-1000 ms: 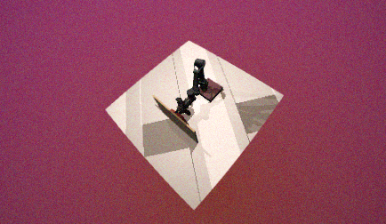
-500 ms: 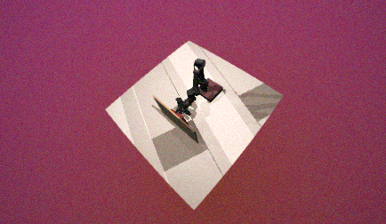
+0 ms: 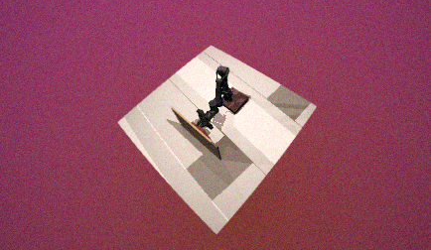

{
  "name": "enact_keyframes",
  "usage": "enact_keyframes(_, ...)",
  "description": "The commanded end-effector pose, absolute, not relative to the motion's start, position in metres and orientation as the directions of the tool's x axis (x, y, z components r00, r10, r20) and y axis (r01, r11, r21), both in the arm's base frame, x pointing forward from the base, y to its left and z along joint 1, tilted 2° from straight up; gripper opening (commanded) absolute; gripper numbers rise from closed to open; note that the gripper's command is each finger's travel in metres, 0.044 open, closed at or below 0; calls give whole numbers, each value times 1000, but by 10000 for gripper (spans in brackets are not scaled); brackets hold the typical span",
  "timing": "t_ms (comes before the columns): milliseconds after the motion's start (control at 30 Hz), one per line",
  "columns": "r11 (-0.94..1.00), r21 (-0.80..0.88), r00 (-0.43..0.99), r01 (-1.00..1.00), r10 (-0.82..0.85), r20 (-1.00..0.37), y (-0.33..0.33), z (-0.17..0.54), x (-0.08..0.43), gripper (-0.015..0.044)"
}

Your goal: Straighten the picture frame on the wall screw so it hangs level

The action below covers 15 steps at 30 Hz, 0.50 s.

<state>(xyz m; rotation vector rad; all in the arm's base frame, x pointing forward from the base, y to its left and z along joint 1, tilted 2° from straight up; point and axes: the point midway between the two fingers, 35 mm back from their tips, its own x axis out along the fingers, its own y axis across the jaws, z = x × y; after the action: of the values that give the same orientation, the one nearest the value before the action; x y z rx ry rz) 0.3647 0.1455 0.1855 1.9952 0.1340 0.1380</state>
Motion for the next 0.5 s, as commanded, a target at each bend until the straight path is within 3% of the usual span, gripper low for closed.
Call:
enact_keyframes(0, -416, 909, 988, 29, 153, 38, 146, 184, 365, 0)
enact_keyframes(467, -412, 911, 987, 28, 154, 39, 146, 185, 365, 0)
